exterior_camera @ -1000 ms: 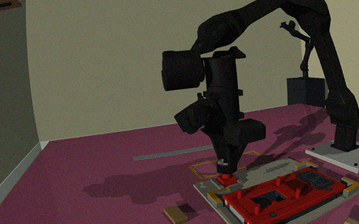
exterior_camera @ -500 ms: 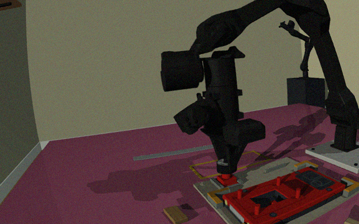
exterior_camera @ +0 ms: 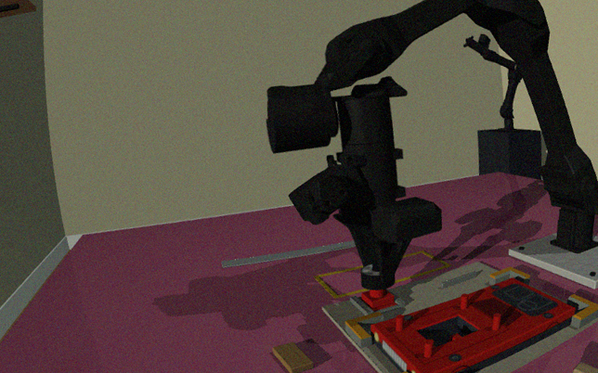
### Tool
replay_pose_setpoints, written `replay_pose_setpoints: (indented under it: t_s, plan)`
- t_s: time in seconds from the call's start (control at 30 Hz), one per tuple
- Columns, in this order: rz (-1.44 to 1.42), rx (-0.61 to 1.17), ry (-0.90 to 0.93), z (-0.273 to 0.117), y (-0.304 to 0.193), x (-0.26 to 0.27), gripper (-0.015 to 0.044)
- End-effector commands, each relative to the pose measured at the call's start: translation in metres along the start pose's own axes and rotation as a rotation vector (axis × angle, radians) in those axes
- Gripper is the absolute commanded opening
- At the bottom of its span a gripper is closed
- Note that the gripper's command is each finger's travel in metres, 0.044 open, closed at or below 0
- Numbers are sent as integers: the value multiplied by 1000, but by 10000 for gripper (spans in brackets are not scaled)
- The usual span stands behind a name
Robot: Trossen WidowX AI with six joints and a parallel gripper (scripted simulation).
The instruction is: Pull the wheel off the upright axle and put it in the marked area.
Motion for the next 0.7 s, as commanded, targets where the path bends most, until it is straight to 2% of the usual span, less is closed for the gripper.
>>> replay_pose_setpoints:
  t_s: [0.0,0.67]
  plan:
    - [4,-15,1,-14,0,0,0]
    - [5,-15,2,-20,0,0,0]
Point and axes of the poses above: the point midway between the two fingers, 35 mm back from their tips, its own z axis out along the fingers, its own x axis across the jaws, y = z × x, the point moved 1 cm from there along -z, back along the fingers, and after that the axes turned 9 degrees about z, right-handed, at the moved point
